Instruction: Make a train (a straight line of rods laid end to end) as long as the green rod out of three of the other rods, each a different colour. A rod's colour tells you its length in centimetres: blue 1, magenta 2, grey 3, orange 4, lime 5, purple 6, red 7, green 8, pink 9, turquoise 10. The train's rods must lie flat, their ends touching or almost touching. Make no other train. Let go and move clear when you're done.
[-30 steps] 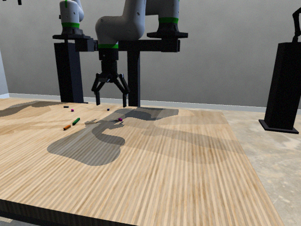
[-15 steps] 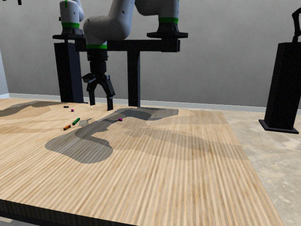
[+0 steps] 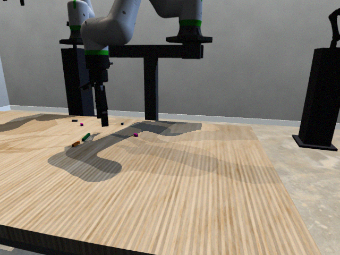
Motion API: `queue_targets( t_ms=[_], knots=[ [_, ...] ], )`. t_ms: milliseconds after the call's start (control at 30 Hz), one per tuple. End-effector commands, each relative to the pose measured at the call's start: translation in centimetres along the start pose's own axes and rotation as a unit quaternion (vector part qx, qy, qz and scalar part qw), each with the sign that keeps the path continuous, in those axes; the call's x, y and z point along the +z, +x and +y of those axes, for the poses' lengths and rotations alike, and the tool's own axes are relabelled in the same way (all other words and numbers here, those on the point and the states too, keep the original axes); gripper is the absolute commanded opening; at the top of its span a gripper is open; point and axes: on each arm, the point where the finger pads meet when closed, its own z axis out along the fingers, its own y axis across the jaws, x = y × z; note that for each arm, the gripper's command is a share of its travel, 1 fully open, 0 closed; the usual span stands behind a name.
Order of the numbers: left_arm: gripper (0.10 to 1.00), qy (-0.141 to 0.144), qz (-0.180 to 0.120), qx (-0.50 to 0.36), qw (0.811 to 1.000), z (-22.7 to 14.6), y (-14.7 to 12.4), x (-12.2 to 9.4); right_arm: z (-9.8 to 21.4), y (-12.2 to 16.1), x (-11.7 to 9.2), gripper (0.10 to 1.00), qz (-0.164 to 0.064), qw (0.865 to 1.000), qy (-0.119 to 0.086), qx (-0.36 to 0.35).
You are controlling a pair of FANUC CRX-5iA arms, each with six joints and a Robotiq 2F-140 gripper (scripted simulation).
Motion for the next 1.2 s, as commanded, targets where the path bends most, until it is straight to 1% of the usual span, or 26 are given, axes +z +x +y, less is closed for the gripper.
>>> queue_targets(
  t_ms=[0, 200, 267, 300, 533, 1167],
  knots=[
    [1.0, -0.008, 0.002, 0.083, 0.997, 0.3, 1.9, -0.1, 0.0, 0.0, -0.1, 1.0, 0.001, 1.0, 0.0, 0.0],
    [1.0, -0.008, 0.003, 0.173, 0.985, 0.9, 3.9, -0.3, 0.0, 0.0, -0.1, 1.0, 0.001, 1.0, 0.0, 0.0],
    [1.0, -0.008, 0.003, 0.173, 0.985, 0.9, 3.9, -0.3, 0.0, 0.0, -0.1, 1.0, 0.001, 1.0, 0.0, 0.0],
    [1.0, -0.008, 0.003, 0.213, 0.977, 1.3, 4.8, -0.3, 0.0, 0.0, -0.1, 1.0, 0.001, 1.0, 0.0, 0.0],
    [1.0, -0.008, 0.004, 0.303, 0.953, 2.0, 6.8, -0.6, 0.0, 0.0, -0.1, 1.0, 0.001, 1.0, 0.0, 0.0],
    [1.0, -0.008, 0.004, 0.306, 0.952, 2.1, 6.9, -0.6, 0.0, 0.0, -0.1, 1.0, 0.001, 1.0, 0.0, 0.0]
  ],
)
